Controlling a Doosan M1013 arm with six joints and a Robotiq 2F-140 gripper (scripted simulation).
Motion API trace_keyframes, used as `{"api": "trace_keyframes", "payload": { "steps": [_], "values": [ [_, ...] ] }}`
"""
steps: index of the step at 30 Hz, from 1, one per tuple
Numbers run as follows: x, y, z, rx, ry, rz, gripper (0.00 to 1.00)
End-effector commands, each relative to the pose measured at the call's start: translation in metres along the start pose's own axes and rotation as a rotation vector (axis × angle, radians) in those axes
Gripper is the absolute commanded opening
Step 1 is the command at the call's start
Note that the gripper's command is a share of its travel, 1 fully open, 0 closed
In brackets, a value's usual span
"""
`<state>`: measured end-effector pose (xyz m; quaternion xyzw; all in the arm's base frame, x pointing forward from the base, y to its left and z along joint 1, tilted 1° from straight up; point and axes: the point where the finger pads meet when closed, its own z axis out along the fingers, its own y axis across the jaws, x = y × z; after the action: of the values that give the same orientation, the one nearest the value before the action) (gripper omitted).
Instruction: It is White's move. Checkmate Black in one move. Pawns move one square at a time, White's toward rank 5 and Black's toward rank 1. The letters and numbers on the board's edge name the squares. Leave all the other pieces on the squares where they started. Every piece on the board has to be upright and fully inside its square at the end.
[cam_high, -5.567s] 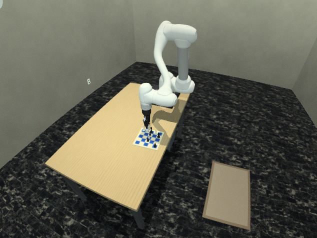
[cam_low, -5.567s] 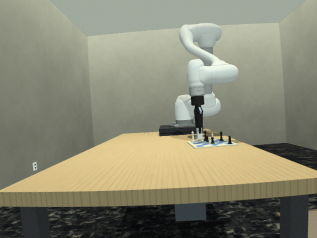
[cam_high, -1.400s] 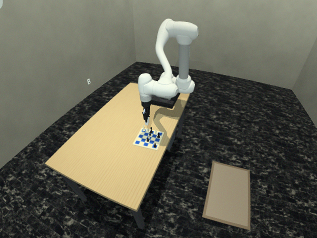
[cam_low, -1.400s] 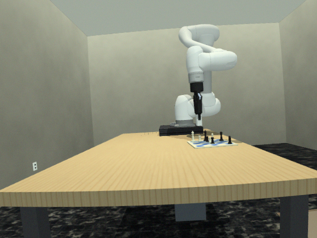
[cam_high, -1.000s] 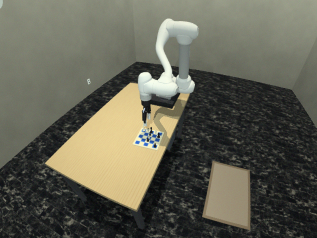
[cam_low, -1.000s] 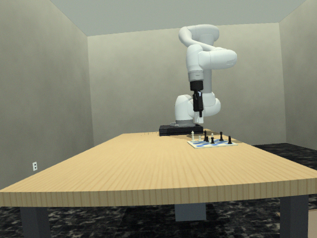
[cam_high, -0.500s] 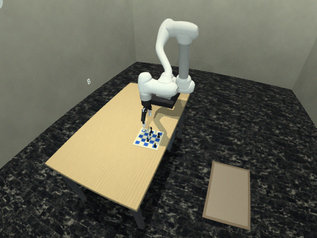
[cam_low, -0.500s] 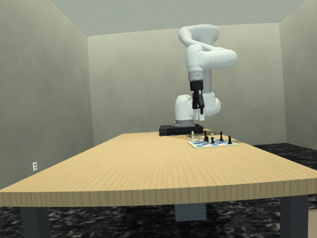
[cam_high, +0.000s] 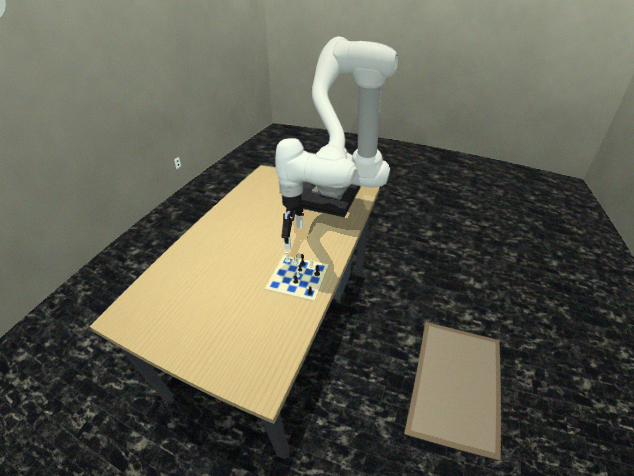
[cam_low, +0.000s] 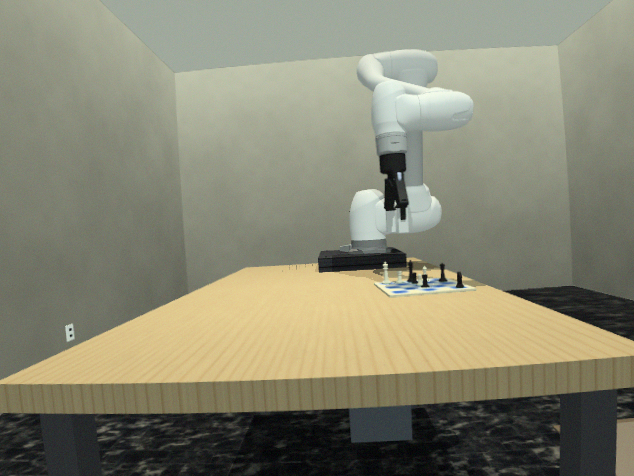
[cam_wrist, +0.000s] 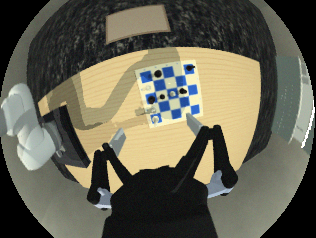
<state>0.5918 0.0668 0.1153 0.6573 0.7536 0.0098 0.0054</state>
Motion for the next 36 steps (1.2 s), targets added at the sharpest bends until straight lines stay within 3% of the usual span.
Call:
{"api": "trace_keyframes", "payload": {
  "steps": [1,12,36],
  "values": [
    [0.0,0.0,-0.015,0.0,0.0,0.0,1.0],
    [0.0,0.0,-0.037,0.0,0.0,0.0,1.0],
    [0.0,0.0,-0.038,0.0,0.0,0.0,1.0]
  ]
}}
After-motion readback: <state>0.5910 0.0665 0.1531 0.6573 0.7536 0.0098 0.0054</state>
